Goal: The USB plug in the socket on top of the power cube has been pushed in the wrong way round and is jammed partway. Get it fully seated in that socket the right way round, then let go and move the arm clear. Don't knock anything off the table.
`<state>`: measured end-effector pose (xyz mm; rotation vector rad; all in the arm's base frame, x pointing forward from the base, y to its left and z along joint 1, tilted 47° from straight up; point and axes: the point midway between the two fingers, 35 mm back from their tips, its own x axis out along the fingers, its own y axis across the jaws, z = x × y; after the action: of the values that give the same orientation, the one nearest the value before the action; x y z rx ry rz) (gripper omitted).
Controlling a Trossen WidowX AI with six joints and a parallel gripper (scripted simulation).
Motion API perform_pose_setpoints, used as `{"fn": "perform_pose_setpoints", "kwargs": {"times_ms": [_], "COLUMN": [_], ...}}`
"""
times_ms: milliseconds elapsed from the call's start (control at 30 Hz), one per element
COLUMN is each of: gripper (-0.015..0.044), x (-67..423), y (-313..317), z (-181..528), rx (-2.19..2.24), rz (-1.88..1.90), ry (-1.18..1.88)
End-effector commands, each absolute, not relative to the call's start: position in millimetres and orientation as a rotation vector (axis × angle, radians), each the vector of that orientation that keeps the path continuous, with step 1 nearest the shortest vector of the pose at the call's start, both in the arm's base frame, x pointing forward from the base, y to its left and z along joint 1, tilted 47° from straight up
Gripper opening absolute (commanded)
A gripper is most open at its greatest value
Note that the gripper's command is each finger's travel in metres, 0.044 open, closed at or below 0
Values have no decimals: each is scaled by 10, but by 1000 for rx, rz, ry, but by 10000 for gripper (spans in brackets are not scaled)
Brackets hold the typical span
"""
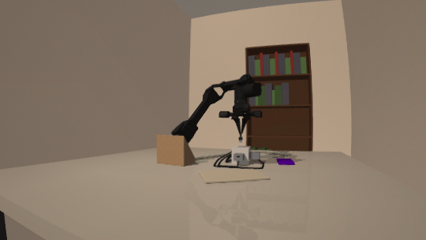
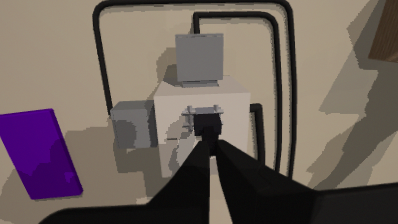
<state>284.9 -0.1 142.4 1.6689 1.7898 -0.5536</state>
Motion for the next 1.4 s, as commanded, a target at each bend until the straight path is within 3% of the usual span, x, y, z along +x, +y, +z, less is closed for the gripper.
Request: {"fn": "perform_pose_setpoints", "kwargs": {"times_ms": [0, 1367], "gripper": [0, 0], "x": [2848, 2842], "y": [10, 63], "z": [1421, 1408], "rx": [1674, 1694], "rz": [-547, -523], "ry": [1796, 1821]}}
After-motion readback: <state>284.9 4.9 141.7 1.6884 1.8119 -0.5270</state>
